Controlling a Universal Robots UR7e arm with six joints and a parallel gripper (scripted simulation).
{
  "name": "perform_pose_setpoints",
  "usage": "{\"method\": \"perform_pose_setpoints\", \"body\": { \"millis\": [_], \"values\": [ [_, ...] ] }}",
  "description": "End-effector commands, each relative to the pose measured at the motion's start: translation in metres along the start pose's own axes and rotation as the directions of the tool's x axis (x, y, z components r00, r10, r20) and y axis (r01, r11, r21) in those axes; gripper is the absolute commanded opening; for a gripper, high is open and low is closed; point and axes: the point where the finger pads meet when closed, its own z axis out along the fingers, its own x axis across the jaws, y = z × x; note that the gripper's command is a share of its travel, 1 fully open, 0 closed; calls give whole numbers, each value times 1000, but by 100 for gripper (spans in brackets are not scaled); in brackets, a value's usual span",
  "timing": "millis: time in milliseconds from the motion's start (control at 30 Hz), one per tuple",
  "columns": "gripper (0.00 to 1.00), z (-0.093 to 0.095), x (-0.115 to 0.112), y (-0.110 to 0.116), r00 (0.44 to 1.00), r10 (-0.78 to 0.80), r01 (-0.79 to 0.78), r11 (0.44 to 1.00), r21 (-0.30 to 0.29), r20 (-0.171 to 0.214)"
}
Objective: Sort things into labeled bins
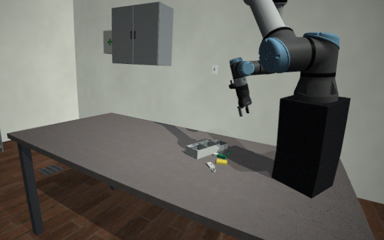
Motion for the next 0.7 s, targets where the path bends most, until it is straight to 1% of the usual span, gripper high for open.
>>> {"method": "perform_pose_setpoints", "body": {
  "millis": [0, 533, 567, 633, 667],
  "values": [
    [100, -1, 0, 0, 1000, 0, 0, 1000, 1, -1],
    [100, -1, 0, 0, 1000, 0, 0, 1000, 1, -1],
    [31, -8, 3, 1, 1000, 0, 0, 1000, 1, -1],
    [31, -24, 8, 3, 1000, 0, 0, 1000, 1, -1],
    [31, -24, 8, 3, 1000, 0, 0, 1000, 1, -1]
  ]
}}
